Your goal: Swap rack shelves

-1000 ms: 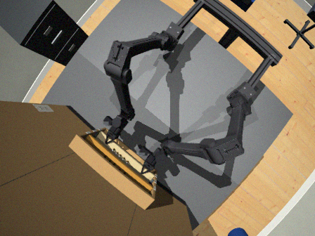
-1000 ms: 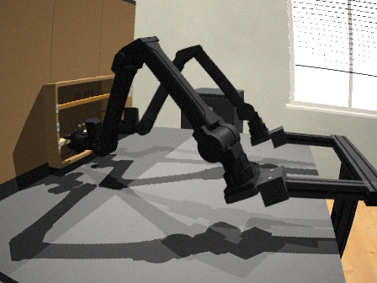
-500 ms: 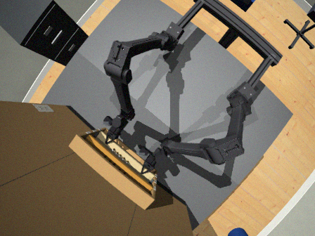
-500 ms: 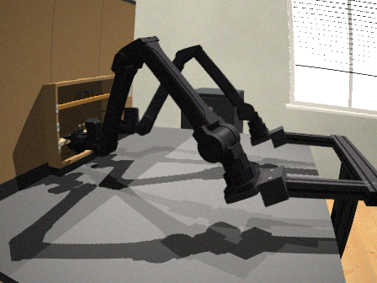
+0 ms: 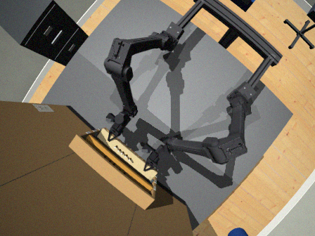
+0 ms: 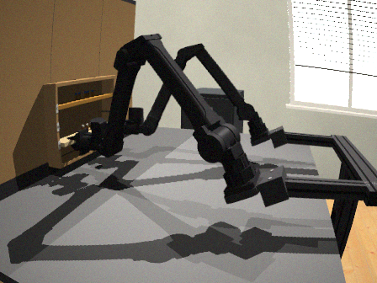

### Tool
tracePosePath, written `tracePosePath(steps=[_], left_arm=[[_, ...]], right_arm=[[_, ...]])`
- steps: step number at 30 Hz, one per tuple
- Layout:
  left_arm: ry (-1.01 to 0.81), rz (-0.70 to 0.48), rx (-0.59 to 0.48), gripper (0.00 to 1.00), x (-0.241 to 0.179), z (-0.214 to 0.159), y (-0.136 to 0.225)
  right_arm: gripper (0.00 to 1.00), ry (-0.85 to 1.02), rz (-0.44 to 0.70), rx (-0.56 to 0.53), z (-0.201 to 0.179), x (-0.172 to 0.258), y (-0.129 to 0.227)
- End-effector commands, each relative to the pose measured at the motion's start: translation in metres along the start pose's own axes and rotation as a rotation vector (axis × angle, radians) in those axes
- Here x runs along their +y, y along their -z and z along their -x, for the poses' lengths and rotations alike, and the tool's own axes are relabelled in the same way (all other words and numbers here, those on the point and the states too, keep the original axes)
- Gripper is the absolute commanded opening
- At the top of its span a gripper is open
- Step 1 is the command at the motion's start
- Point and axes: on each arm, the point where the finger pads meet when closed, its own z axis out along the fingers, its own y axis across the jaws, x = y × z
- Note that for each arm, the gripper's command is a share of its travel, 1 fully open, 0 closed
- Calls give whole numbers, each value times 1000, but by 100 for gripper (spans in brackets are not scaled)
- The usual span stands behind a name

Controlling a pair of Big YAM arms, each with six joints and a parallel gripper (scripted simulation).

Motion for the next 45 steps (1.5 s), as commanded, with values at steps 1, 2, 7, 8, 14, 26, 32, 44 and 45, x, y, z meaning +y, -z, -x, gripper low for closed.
tracePosePath(steps=[1,2,7,8,14,26,32,44,45], left_arm=[[6,24,-8,12,16,7,18],[6,25,-8,12,17,7,21],[5,28,-9,12,18,7,35],[5,29,-9,12,19,7,38],[5,31,-9,12,20,7,48],[5,47,-10,12,27,7,76],[6,61,-9,12,34,7,76],[11,91,-9,12,48,7,75],[11,91,-9,12,48,7,75]], right_arm=[[12,-4,17,-7,0,13,18],[12,-4,17,-7,0,14,21],[12,-4,19,-8,0,16,35],[12,-4,19,-9,0,16,38],[12,-4,21,-9,0,17,49],[12,-6,35,-9,0,24,77],[12,-7,48,-9,0,31,76],[12,-8,79,-9,0,46,76],[12,-8,79,-9,0,46,76]])
